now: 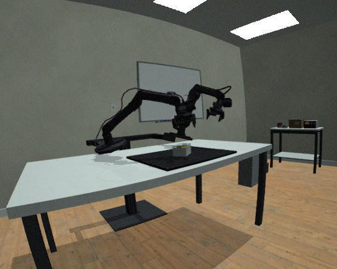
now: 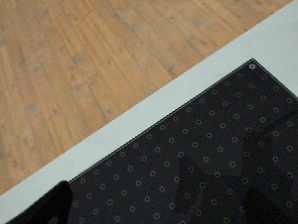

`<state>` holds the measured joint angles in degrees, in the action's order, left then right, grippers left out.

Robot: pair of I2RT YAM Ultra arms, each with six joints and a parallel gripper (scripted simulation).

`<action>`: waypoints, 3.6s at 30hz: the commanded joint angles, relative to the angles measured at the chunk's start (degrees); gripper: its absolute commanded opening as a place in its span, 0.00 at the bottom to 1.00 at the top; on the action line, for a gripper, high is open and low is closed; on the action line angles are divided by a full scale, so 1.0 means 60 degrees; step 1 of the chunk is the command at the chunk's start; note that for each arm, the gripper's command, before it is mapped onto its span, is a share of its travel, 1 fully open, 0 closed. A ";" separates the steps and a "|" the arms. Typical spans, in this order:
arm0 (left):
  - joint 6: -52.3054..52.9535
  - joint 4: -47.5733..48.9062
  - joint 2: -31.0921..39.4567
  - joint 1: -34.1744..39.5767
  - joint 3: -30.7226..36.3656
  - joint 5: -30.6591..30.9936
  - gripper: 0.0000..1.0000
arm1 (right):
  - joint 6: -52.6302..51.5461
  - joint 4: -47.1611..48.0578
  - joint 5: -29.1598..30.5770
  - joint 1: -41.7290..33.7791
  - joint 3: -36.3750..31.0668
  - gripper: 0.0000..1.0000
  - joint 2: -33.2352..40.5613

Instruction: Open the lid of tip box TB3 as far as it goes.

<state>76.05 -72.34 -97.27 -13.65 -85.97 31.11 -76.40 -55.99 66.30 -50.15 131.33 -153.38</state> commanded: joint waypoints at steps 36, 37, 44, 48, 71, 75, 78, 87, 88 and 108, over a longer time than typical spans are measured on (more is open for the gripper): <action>-0.4833 1.4341 -0.3048 0.2148 0.5013 -0.0075 1.00 | 0.9477 0.7368 -0.4809 -0.0888 -1.0305 1.00 0.5882; -0.4999 1.4822 -0.3140 0.2220 0.5190 -0.0070 1.00 | 0.9774 0.7435 -0.5054 -0.0899 -1.0534 1.00 0.6033; -0.5901 1.7429 -0.3546 0.2593 0.6199 -0.0003 1.00 | 1.1175 0.7425 -0.6267 -0.0913 -1.1488 1.00 0.6686; -0.6832 2.0137 -0.3973 0.2961 0.7274 -0.0026 1.00 | 1.2214 0.7321 -0.7183 -0.0890 -1.1997 1.00 0.7071; -0.7529 2.6208 -0.7244 0.5281 0.9848 0.0217 1.00 | 1.2775 0.7140 -0.7689 -0.0847 -1.2314 1.00 0.7366; -0.7492 2.6178 -0.7391 0.5346 0.9910 0.0126 1.00 | 1.2775 0.7140 -0.7689 -0.0847 -1.2314 1.00 0.7366; -0.7486 2.6160 -0.7398 0.5347 0.9911 0.0123 1.00 | 1.2775 0.7140 -0.7689 -0.0847 -1.2314 1.00 0.7366; -0.7715 2.6235 -0.7669 0.5621 0.9409 -0.0220 1.00 | 1.2774 0.7137 -0.7688 -0.0789 -1.2223 1.00 0.7282; -0.7738 2.6240 -0.7706 0.5660 0.9363 -0.0254 1.00 | 1.2774 0.7137 -0.7688 -0.0789 -1.2223 1.00 0.7282; -0.8001 2.5768 -0.8154 0.6141 0.8428 -0.0681 1.00 | 1.2774 0.7137 -0.7688 -0.0789 -1.2223 1.00 0.7282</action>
<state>28.77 84.36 -144.99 22.17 -33.67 27.75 -0.16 -13.43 20.49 -54.48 57.76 -111.42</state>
